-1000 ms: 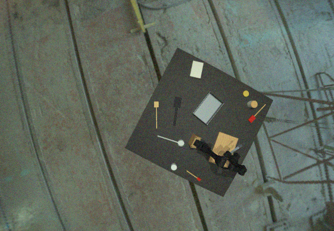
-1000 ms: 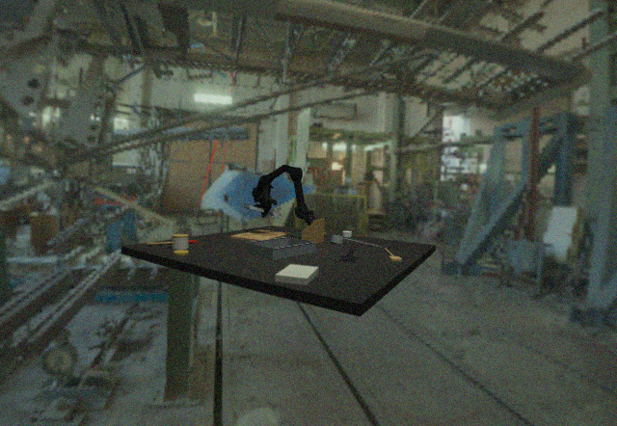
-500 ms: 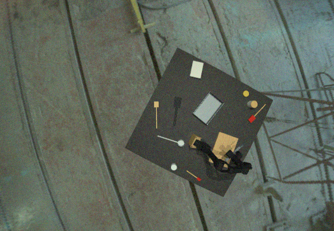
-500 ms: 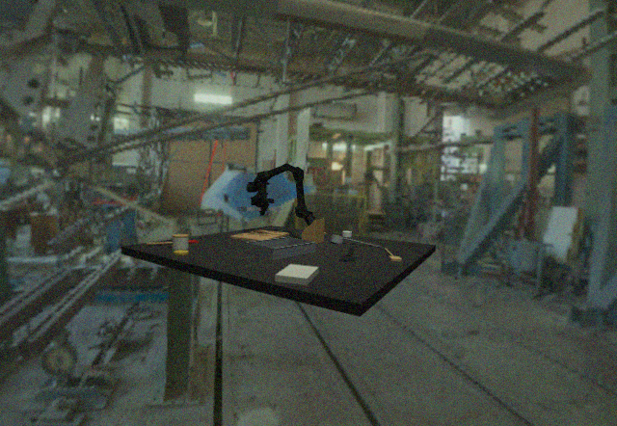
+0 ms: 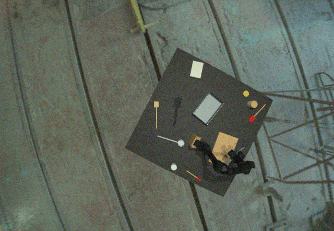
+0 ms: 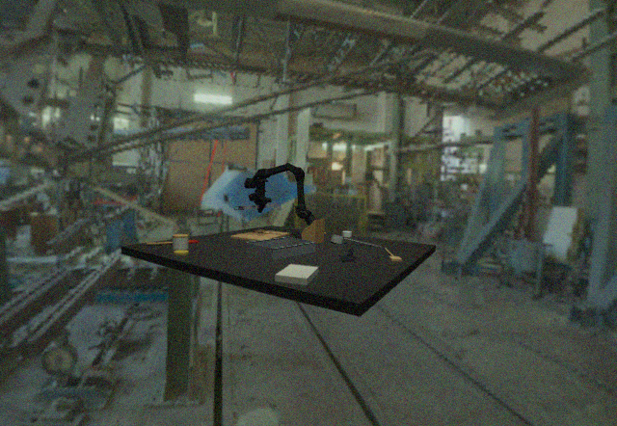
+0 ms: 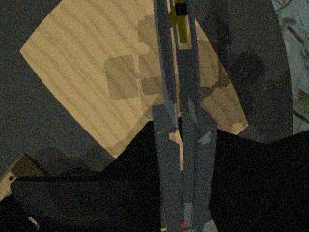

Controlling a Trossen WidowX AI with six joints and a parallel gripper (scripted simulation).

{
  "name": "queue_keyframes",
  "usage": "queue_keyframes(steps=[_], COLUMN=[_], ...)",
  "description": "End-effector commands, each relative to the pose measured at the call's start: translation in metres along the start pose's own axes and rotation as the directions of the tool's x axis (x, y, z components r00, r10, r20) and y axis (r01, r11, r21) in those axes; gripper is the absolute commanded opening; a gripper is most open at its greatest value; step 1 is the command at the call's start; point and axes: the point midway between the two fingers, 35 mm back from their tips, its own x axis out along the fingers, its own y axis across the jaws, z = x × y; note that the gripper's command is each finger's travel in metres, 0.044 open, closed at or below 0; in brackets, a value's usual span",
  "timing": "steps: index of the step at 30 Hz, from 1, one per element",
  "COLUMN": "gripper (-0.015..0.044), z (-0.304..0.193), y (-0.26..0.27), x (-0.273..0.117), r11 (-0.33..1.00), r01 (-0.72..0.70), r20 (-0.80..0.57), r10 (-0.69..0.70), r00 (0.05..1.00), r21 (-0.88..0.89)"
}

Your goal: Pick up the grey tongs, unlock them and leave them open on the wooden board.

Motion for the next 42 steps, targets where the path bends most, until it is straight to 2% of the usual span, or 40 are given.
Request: queue_keyframes(steps=[1, 42], gripper=[-0.0150, -0.0150], z=[0.002, 0.008], y=[-0.002, -0.006], x=[-0.003, 0.060], r11=[1.000, 1.000], r01=[0.014, 0.013], r20=[0.006, 0.005], r10=[-0.014, -0.013], r00=[1.000, 1.000], r21=[0.006, 0.007])
